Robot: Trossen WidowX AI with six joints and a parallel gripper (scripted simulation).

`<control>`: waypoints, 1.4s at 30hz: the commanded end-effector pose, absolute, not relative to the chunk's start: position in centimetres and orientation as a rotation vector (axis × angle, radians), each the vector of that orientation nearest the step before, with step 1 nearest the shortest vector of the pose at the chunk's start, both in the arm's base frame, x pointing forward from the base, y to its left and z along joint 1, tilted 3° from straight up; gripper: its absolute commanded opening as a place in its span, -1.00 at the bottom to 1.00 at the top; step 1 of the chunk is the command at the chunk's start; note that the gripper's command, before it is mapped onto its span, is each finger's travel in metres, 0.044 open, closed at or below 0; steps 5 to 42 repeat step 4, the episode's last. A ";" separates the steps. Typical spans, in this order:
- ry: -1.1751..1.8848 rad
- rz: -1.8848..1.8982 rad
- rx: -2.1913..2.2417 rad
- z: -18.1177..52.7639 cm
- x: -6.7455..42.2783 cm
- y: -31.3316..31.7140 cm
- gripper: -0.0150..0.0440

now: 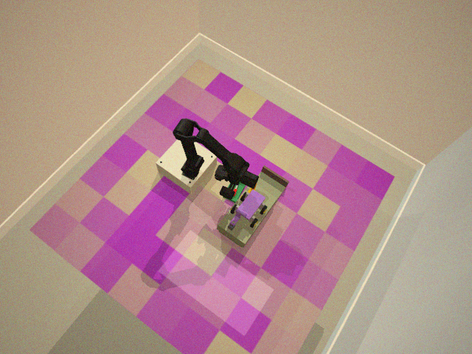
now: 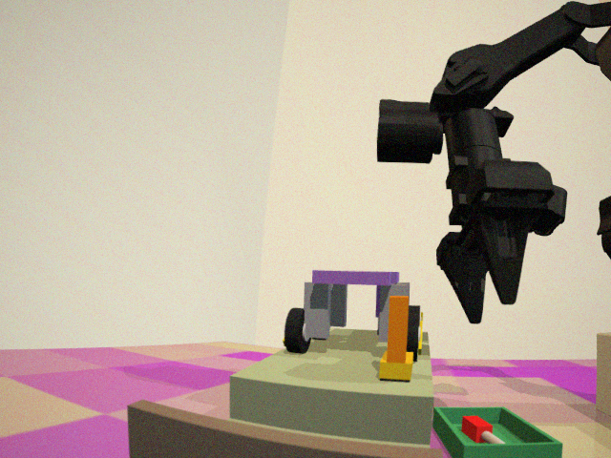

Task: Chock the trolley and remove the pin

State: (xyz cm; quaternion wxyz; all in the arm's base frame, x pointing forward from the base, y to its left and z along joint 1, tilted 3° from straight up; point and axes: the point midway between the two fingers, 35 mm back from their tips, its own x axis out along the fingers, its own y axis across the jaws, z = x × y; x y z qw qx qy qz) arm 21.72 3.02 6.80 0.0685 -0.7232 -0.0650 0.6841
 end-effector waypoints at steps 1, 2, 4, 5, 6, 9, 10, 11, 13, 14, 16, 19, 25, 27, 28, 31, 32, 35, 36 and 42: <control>-0.196 2.061 -2.177 6.7 21.7 3.0 1.00; -0.196 2.061 -2.177 6.7 21.7 3.0 1.00; -0.196 2.061 -2.177 6.7 21.7 3.0 1.00; -0.196 2.061 -2.177 6.7 21.7 3.0 1.00; -0.196 2.061 -2.177 6.7 21.7 3.0 1.00; -0.196 2.061 -2.177 6.7 21.7 3.0 1.00; -0.196 2.061 -2.177 6.7 21.7 3.0 1.00; -0.196 2.061 -2.177 6.7 21.7 3.0 1.00; -0.196 2.061 -2.177 6.7 21.7 3.0 1.00; -0.196 2.061 -2.177 6.7 21.7 3.0 1.00; -0.196 2.061 -2.177 6.7 21.7 3.0 1.00; -0.196 2.061 -2.177 6.7 21.7 3.0 1.00; -0.196 2.061 -2.177 6.7 21.7 3.0 1.00; -0.196 2.061 -2.177 6.7 21.7 3.0 1.00; -0.196 2.061 -2.177 6.7 21.7 3.0 1.00; -0.196 2.061 -2.177 6.7 21.7 3.0 1.00; -0.196 2.061 -2.177 6.7 21.7 3.0 1.00; -0.196 2.061 -2.177 6.7 21.7 3.0 1.00; -0.196 2.061 -2.177 6.7 21.7 3.0 1.00; -0.196 2.061 -2.177 6.7 21.7 3.0 1.00</control>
